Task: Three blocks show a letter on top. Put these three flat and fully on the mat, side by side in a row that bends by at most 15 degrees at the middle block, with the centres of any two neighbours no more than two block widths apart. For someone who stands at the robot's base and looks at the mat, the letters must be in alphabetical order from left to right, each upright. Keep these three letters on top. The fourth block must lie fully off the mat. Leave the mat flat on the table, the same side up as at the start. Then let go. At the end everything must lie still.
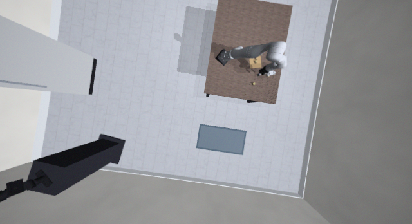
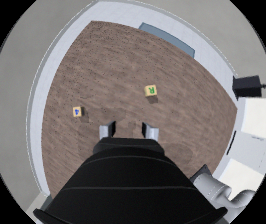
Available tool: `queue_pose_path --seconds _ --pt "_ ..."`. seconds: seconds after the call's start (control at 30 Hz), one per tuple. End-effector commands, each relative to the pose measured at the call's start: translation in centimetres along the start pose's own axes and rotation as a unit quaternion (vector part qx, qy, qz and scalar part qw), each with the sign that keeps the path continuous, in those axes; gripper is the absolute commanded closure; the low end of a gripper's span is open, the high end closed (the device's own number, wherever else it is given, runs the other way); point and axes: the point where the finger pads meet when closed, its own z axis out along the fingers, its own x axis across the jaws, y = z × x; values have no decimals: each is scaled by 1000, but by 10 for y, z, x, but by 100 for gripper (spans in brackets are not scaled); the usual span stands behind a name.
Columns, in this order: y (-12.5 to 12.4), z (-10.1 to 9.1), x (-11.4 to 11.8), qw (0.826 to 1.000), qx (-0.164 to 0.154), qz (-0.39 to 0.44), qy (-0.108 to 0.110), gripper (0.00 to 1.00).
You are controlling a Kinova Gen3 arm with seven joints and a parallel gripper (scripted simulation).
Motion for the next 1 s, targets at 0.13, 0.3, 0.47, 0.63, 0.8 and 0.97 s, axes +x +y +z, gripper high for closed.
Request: queue_pose_path --seconds 0.13,0.3,0.47,0.63,0.8,0.97 --pt "-22 -4 9 989 7 150 -9 0" --pt "-29 -4 14 978 8 210 -12 0" --pt "-39 -5 22 957 8 290 -15 0" --pt "-50 -7 30 925 9 379 -20 0" --pt "-58 -8 37 892 9 452 -25 0" --pt "-63 -9 40 872 9 488 -28 0"
